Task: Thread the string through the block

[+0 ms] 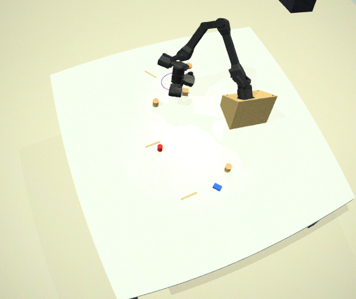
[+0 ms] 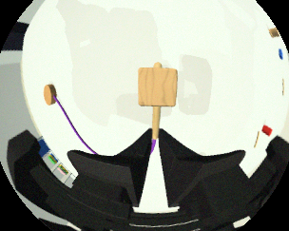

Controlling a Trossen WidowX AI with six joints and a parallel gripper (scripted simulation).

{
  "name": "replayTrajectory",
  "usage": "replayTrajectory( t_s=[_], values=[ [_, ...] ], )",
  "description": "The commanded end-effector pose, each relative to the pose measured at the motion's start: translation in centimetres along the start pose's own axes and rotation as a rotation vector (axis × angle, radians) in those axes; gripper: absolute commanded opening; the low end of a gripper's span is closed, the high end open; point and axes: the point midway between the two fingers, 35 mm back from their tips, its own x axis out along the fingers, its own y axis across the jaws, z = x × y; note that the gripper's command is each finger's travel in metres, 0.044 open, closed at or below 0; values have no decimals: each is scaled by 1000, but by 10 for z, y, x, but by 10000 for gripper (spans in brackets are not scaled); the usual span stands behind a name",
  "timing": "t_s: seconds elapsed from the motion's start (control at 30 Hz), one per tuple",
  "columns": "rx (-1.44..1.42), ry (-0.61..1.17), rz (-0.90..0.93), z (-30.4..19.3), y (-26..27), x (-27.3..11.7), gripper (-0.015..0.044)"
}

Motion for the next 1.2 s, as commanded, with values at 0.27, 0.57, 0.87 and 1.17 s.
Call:
replayTrajectory(
  t_s=[0.27,0.57,0.87,1.17],
  values=[
    [-2,4,-5,16,-1,0,0],
    [-1,-1,0,19,0,0,105],
    [1,-2,-4,16,0,-70,124],
    [-62,12,-8,15,0,-76,124]
  ],
)
